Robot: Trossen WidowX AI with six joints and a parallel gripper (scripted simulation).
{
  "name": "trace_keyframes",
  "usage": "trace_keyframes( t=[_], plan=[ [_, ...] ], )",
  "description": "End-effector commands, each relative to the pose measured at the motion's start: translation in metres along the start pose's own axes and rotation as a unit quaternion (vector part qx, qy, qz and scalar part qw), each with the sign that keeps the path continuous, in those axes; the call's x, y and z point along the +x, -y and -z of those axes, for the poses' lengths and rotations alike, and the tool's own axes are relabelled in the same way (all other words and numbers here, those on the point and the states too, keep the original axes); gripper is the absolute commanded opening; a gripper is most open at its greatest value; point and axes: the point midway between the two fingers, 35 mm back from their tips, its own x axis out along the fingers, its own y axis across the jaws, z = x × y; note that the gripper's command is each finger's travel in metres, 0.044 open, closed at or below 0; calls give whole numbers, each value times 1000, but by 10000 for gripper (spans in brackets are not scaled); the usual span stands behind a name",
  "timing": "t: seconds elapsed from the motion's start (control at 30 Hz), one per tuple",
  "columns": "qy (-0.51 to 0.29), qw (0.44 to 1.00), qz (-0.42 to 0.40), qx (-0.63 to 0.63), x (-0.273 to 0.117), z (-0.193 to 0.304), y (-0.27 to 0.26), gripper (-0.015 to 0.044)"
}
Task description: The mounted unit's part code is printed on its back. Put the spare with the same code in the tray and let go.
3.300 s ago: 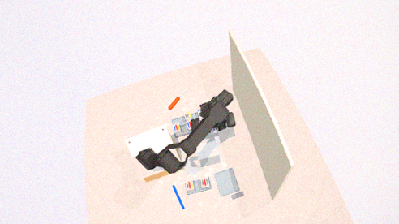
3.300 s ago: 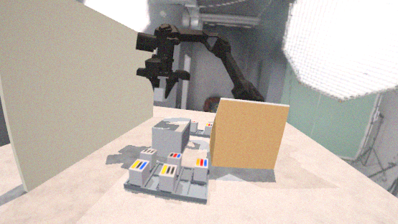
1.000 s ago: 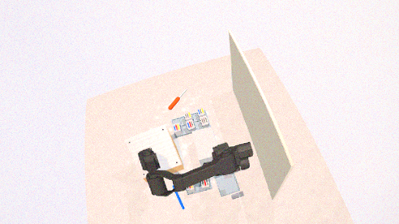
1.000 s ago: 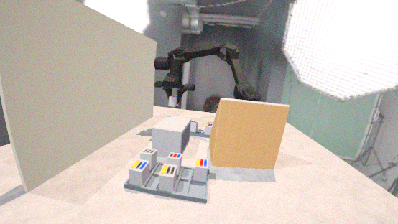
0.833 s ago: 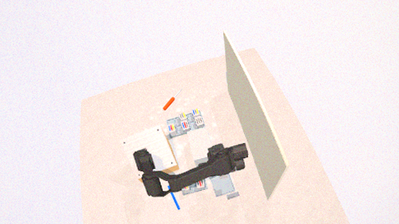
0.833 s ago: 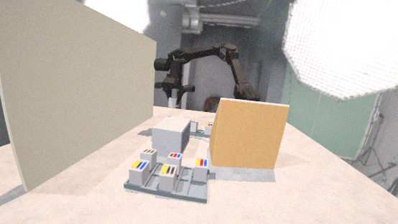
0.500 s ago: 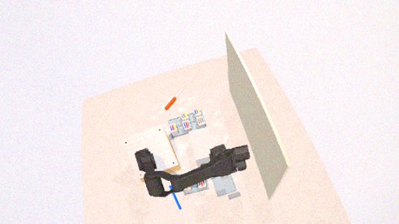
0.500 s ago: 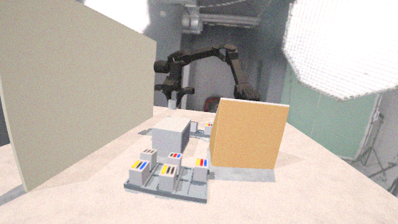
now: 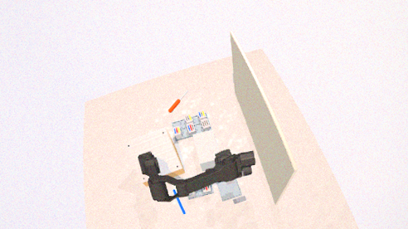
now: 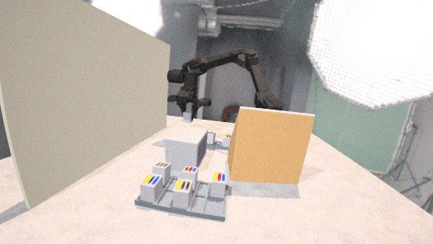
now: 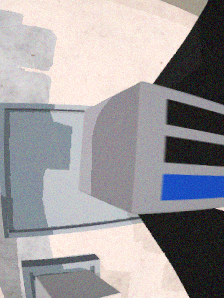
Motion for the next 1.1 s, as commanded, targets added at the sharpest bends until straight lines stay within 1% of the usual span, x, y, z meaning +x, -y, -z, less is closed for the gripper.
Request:
trace_keyframes(
  t=[0.0, 1.07],
  plan=[
    [2, 1000, -3, -3, 7, -2, -2, 0],
    [0, 1000, -2, -3, 39, 0, -4, 0]
  ],
)
